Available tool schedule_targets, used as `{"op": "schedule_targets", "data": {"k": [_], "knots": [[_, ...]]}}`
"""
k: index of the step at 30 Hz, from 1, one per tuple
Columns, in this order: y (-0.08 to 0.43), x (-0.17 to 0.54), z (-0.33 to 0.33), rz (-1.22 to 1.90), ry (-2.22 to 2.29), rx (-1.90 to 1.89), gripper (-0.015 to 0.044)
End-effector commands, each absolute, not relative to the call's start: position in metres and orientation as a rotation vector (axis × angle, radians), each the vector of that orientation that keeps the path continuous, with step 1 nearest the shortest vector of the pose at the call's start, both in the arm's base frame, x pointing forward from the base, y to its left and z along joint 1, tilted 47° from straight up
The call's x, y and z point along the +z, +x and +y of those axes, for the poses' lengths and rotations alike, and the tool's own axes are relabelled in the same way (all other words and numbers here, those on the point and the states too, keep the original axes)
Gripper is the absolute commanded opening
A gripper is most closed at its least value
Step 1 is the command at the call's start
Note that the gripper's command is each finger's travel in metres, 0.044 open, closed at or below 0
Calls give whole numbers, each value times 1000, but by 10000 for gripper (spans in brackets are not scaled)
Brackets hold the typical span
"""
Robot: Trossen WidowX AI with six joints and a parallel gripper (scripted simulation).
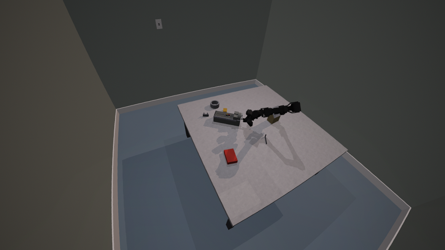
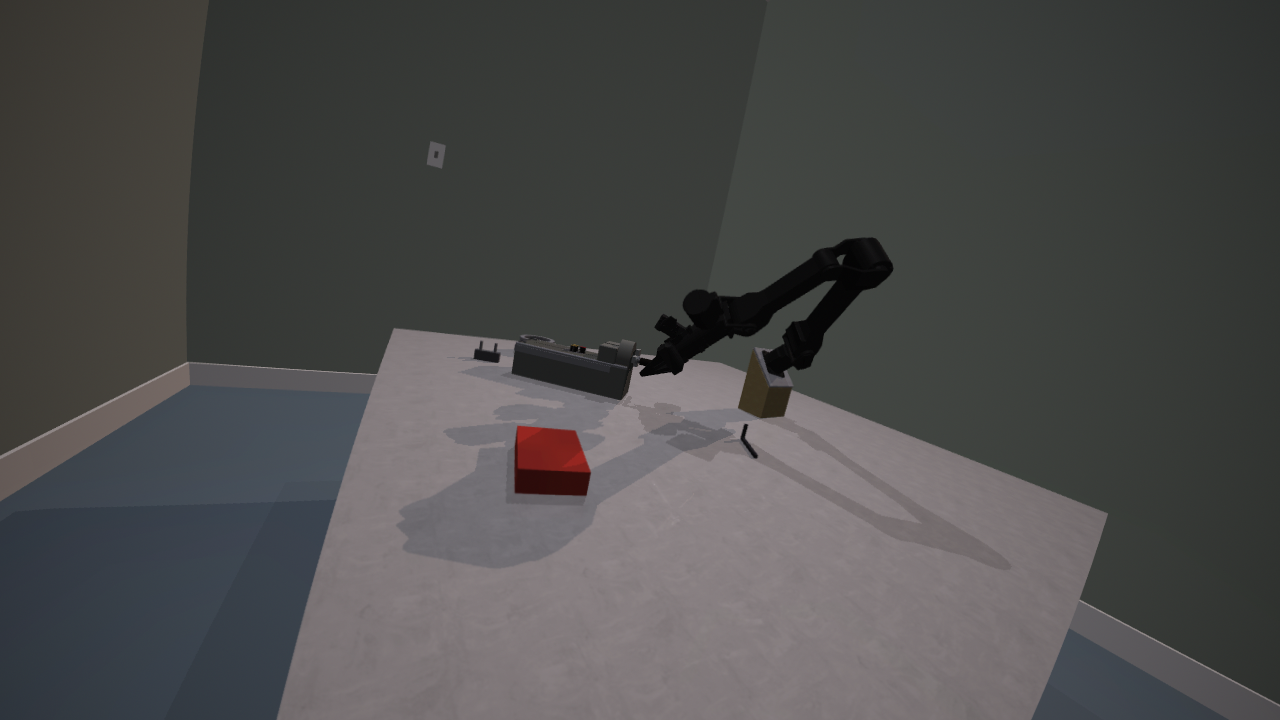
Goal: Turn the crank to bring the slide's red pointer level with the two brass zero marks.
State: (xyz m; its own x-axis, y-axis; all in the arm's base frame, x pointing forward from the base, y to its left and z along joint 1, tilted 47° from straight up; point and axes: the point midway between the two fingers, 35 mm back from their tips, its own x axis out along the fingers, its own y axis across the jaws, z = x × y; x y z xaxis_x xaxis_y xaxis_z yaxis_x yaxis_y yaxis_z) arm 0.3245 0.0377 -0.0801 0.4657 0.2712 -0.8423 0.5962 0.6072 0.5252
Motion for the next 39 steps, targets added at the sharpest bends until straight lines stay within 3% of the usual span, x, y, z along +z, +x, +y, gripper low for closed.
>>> {"op": "schedule_targets", "data": {"k": [1,39], "knots": [[325,-74,30,1100,942,-239,0],[309,-77,-4,1100,940,-240,0]]}}
